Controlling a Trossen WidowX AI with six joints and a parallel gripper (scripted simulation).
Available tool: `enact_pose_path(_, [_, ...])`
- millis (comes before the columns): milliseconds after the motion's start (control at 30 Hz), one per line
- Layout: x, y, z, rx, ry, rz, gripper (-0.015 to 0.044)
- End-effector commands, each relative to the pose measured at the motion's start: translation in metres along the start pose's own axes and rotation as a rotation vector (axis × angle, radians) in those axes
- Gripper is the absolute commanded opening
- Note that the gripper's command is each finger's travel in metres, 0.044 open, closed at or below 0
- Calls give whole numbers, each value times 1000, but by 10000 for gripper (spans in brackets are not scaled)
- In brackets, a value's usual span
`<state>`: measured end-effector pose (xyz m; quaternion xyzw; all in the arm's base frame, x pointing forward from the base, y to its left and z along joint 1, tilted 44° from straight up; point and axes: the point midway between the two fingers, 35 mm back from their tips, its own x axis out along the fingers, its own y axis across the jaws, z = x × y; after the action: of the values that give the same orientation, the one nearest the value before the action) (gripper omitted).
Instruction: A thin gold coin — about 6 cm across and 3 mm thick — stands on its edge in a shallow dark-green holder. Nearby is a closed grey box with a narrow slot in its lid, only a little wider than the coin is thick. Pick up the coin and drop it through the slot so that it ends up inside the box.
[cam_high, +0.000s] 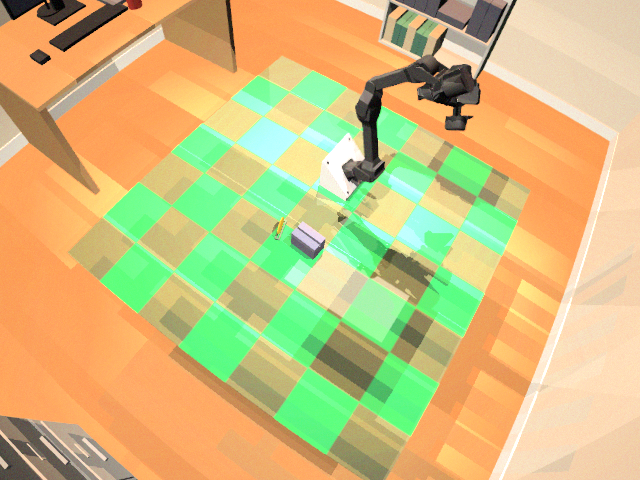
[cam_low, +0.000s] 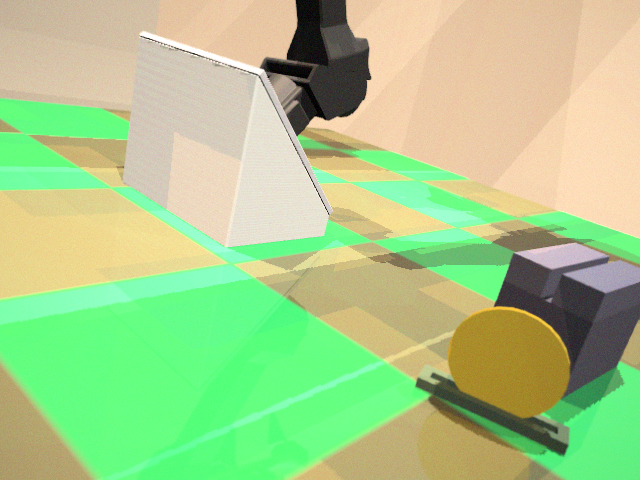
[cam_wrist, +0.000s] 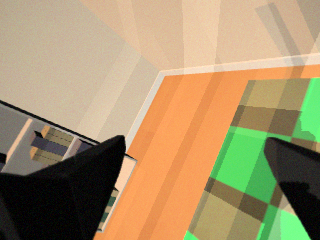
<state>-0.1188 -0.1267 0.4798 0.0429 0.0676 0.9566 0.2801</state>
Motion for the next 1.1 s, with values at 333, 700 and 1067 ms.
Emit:
enact_pose_path(333, [77, -131, 26, 155, 116, -363, 161])
enact_pose_path(700, [71, -322, 19, 324, 250, -794, 161])
enact_pose_path(1067, [-46, -459, -30, 518, 344, -1104, 161])
